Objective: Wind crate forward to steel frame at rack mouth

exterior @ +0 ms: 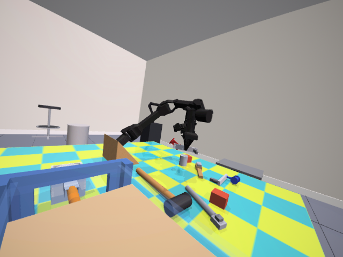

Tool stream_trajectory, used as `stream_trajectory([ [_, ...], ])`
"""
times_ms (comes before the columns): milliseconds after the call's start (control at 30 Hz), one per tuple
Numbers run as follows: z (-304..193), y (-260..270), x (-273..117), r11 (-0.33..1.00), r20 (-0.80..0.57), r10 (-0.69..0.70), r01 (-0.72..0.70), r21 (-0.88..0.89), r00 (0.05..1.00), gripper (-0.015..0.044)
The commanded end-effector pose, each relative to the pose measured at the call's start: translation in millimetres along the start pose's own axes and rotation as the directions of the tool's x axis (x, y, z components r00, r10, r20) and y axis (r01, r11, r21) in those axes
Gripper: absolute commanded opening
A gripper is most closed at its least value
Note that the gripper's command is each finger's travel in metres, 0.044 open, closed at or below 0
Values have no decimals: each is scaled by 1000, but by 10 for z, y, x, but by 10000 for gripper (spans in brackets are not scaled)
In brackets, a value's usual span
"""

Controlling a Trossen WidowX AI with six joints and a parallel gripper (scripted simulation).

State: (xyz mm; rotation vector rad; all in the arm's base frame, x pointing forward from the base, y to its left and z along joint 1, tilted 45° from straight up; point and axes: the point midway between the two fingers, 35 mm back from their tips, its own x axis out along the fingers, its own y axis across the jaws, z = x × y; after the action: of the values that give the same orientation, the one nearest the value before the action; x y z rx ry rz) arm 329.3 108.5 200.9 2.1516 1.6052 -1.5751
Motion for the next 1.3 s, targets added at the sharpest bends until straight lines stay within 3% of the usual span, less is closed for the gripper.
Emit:
stream_trajectory([
  [0,-21,-2,-47,1000,-13,5,-5,-6,1000,0],
  [233,8,13,-13,1000,-1,2,-2,-20,1000,0],
  [633,233,260,-29,941,6,17,-14,-338,1000,0],
  [1267,633,593,-55,646,15,31,-9,-763,999,0],
])
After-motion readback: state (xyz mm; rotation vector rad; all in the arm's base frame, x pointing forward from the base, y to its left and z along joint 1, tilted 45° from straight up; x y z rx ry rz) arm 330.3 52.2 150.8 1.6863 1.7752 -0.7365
